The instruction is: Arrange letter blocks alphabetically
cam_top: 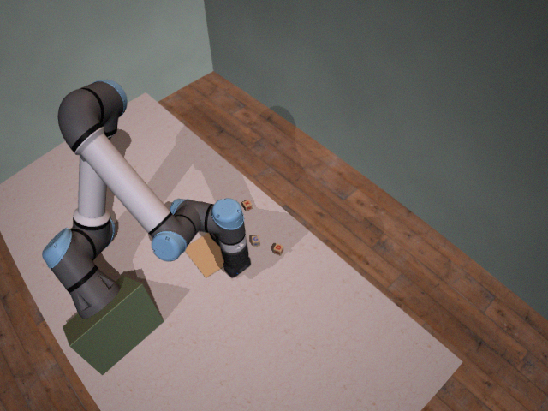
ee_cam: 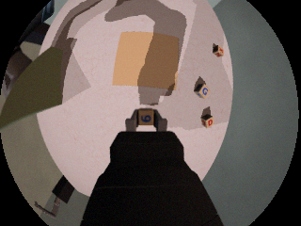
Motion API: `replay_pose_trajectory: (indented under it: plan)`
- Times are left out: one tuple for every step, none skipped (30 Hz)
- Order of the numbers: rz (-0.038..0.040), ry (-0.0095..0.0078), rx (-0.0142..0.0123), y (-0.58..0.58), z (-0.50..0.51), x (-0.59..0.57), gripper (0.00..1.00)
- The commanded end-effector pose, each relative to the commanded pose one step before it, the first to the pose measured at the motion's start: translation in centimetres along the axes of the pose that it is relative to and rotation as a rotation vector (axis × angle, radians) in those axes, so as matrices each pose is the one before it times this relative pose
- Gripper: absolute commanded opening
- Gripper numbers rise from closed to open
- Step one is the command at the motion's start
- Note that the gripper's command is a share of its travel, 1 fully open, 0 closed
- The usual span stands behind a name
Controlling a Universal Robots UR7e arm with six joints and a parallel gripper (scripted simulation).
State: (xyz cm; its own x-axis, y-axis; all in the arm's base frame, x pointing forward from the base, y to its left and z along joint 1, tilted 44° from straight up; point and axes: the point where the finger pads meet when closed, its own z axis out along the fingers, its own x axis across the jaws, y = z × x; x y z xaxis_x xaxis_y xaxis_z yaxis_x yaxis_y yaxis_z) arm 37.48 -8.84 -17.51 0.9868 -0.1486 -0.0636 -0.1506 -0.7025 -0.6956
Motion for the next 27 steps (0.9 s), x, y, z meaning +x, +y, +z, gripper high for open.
replay_pose_trajectory:
  plan:
    - [-0.00028, 0.00118, -0.00100, 0.034, 1.711, 0.035, 0.49]
    - [0.00000, 0.00000, 0.00000, 0.001, 0.206, 0.001, 0.49]
    - [0.00000, 0.00000, 0.00000, 0.001, 0.164, 0.002, 0.49]
    - [0.00000, 0.00000, 0.00000, 0.001, 0.126, 0.001, 0.49]
    - [0.00000, 0.00000, 0.00000, 0.000, 0.000, 0.000, 0.49]
    - [0.00000, 0.00000, 0.00000, 0.000, 0.000, 0.000, 0.49]
    - [0.00000, 0.00000, 0.00000, 0.000, 0.090, 0.000, 0.49]
    - [0.00000, 0.00000, 0.00000, 0.000, 0.058, 0.000, 0.49]
    - [0.00000, 0.00000, 0.00000, 0.000, 0.032, 0.000, 0.49]
    - [0.00000, 0.00000, 0.00000, 0.000, 0.012, 0.000, 0.49]
    - [0.00000, 0.00000, 0.00000, 0.000, 0.002, 0.000, 0.49]
    - [0.00000, 0.00000, 0.00000, 0.000, 0.000, 0.000, 0.49]
    - [0.00000, 0.00000, 0.00000, 0.000, 0.000, 0.000, 0.49]
    - [0.00000, 0.00000, 0.00000, 0.000, 0.000, 0.000, 0.49]
    - [0.00000, 0.00000, 0.00000, 0.000, 0.000, 0.000, 0.49]
    - [0.00000, 0.00000, 0.00000, 0.000, 0.000, 0.000, 0.49]
    - [0.00000, 0.00000, 0.00000, 0.000, 0.000, 0.000, 0.49]
    - [0.00000, 0.00000, 0.00000, 0.000, 0.000, 0.000, 0.49]
    - [0.00000, 0.00000, 0.00000, 0.000, 0.000, 0.000, 0.49]
    - [0.00000, 0.00000, 0.00000, 0.000, 0.000, 0.000, 0.49]
    - [0.00000, 0.00000, 0.00000, 0.000, 0.000, 0.000, 0.49]
    - [0.00000, 0.00000, 0.00000, 0.000, 0.000, 0.000, 0.49]
    - [0.00000, 0.00000, 0.00000, 0.000, 0.000, 0.000, 0.49]
    - [0.00000, 0.00000, 0.00000, 0.000, 0.000, 0.000, 0.49]
    - [0.00000, 0.00000, 0.00000, 0.000, 0.000, 0.000, 0.49]
    - [0.00000, 0.00000, 0.00000, 0.000, 0.000, 0.000, 0.49]
    - [0.00000, 0.00000, 0.00000, 0.000, 0.000, 0.000, 0.49]
